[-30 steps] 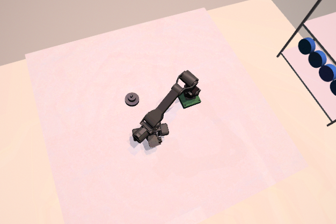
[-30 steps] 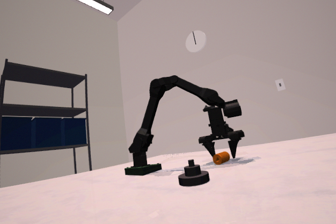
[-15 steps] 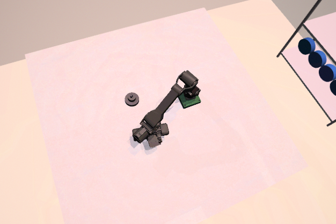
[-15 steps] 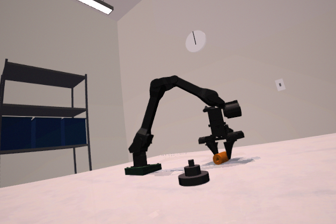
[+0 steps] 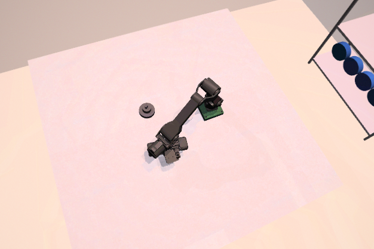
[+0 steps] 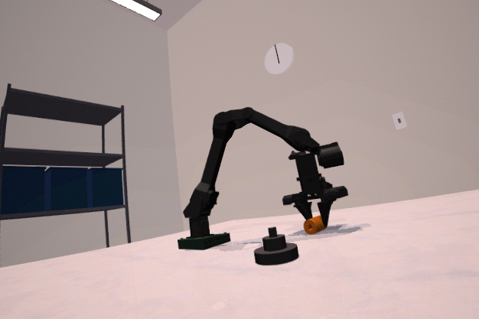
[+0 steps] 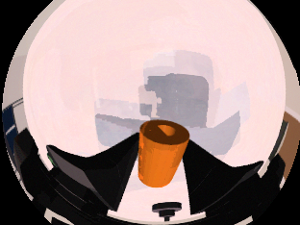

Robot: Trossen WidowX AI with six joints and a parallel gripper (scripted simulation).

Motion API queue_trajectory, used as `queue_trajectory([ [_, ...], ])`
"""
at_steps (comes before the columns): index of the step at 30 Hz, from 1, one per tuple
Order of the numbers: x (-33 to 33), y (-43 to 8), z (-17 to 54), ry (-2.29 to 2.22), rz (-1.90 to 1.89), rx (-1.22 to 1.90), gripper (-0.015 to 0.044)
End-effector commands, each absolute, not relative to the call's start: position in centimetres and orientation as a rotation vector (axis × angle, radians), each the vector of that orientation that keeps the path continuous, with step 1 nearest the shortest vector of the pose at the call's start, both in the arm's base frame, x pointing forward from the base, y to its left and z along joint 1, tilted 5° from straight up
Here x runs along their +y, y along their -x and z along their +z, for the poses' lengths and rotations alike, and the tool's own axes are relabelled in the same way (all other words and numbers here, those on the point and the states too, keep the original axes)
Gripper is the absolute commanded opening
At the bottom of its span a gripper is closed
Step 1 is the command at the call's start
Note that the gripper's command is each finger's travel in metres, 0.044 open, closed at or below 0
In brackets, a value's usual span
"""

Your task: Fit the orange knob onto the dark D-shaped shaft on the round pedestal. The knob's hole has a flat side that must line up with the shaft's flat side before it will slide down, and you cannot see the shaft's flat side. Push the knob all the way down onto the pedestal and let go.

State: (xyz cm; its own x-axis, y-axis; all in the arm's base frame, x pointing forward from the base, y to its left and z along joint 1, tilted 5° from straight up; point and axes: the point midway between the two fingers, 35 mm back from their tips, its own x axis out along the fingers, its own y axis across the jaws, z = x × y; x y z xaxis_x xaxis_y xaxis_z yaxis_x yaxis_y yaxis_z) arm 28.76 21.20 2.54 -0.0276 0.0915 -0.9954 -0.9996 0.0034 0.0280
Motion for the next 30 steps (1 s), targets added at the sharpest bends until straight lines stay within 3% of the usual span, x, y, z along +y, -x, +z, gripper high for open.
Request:
queue_trajectory([
  [1,20.9,-28.7,2.7,1.089,1.292,1.127,0.0179],
  [30,17.9,-28.8,3.8,0.708,1.457,0.748,0.0179],
])
